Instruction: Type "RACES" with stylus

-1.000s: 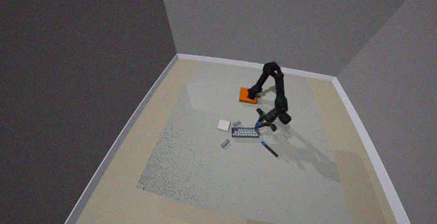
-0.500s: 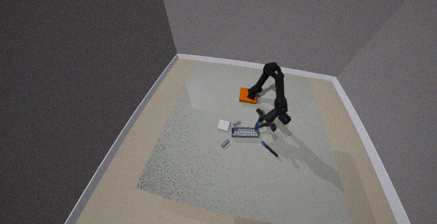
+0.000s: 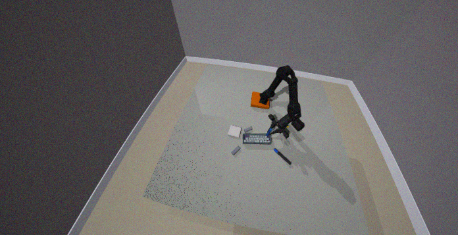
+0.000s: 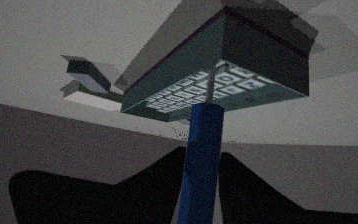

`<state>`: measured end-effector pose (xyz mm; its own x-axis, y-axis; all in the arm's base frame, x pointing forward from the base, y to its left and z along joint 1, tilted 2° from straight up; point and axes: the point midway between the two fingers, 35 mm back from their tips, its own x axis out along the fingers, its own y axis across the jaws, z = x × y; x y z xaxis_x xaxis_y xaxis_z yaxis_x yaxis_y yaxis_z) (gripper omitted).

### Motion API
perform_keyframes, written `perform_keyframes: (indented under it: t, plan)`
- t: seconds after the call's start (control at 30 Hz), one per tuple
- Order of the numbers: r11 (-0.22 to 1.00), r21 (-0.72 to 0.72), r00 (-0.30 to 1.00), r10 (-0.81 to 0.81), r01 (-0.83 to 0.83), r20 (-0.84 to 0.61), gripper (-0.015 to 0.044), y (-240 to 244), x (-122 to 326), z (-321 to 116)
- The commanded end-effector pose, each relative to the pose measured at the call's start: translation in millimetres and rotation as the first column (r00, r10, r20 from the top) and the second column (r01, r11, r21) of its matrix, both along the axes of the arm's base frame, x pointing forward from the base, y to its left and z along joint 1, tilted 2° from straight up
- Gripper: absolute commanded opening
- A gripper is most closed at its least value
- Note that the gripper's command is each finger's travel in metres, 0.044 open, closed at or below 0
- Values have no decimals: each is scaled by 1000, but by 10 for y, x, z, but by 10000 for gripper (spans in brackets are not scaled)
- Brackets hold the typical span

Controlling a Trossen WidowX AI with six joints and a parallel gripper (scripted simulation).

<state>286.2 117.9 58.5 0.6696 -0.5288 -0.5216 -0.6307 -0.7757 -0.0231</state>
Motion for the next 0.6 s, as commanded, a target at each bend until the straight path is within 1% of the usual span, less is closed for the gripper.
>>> perform_keyframes:
  t: [0.0, 0.17, 0.4, 0.57]
  plan:
    - [1000, -2, 1000, -4, 4, 2, 81, -5, -1, 1]
    - [1000, -2, 1000, -4, 4, 2, 81, -4, 3, 58]
    - [1000, -2, 1000, -4, 4, 3, 81, -16, 4, 361]
    - [1000, -2, 1000, -4, 4, 3, 81, -17, 3, 370]
